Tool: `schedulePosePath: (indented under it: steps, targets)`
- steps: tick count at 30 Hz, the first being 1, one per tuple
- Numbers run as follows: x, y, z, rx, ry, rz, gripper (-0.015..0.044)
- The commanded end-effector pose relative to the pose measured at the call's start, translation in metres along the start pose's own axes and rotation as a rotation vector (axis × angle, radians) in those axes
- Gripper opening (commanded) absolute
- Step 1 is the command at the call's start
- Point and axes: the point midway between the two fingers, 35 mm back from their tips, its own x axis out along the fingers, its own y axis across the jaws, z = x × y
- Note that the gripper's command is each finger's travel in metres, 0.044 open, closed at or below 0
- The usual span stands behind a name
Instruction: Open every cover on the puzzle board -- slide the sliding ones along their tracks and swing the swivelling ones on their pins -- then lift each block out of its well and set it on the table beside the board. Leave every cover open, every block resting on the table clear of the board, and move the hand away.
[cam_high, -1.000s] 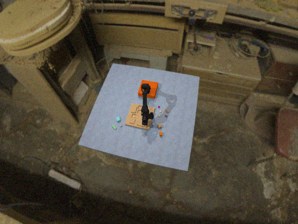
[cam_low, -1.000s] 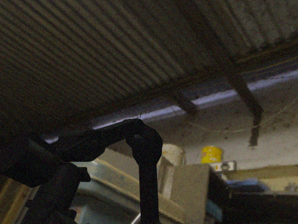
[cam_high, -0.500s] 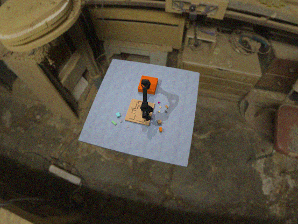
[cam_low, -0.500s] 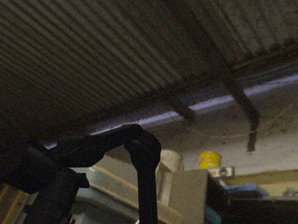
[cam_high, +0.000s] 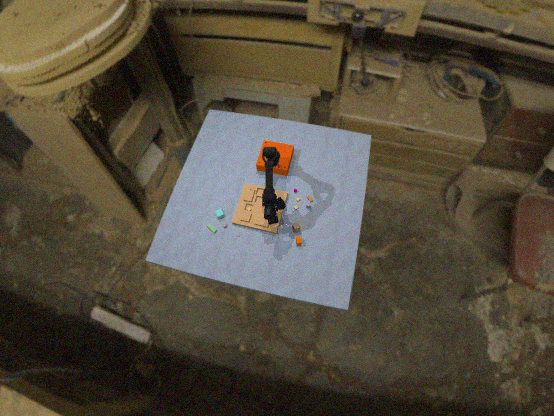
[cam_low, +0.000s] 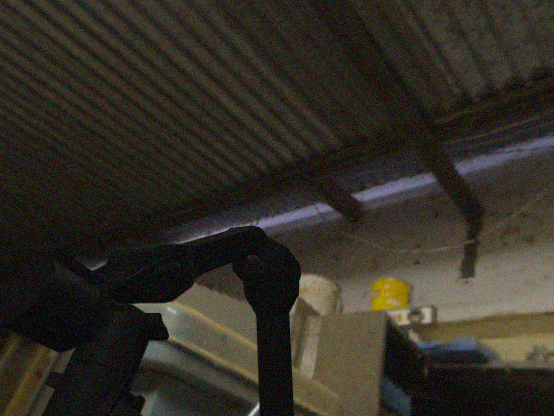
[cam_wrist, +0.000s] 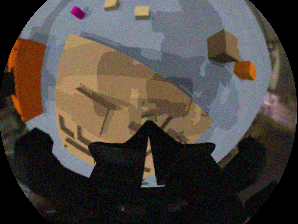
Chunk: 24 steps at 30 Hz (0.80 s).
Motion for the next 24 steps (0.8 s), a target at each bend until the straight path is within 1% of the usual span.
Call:
schedulePosePath:
  steps: [1, 2, 6, 7, 11, 13, 18, 24]
  targets:
    - [-0.006, 0.000, -0.002, -0.202, 0.001, -0.007, 0.0000]
    - [-0.002, 0.000, 0.000, -0.064, 0.000, 0.001, 0.0026]
    - [-0.023, -0.001, -0.001, -0.153, 0.000, -0.003, 0.0131]
    - [-0.029, -0.001, -0.002, -0.180, 0.000, -0.003, 0.0144]
    - [-0.054, 0.000, -0.002, -0.284, 0.001, -0.007, 0.0144]
    - [-0.058, 0.000, -0.002, -0.301, 0.001, -0.007, 0.0144]
    - [-0.055, 0.000, -0.002, -0.301, 0.001, -0.007, 0.0144]
    - [-0.037, -0.001, -0.002, -0.301, 0.001, -0.007, 0.0144]
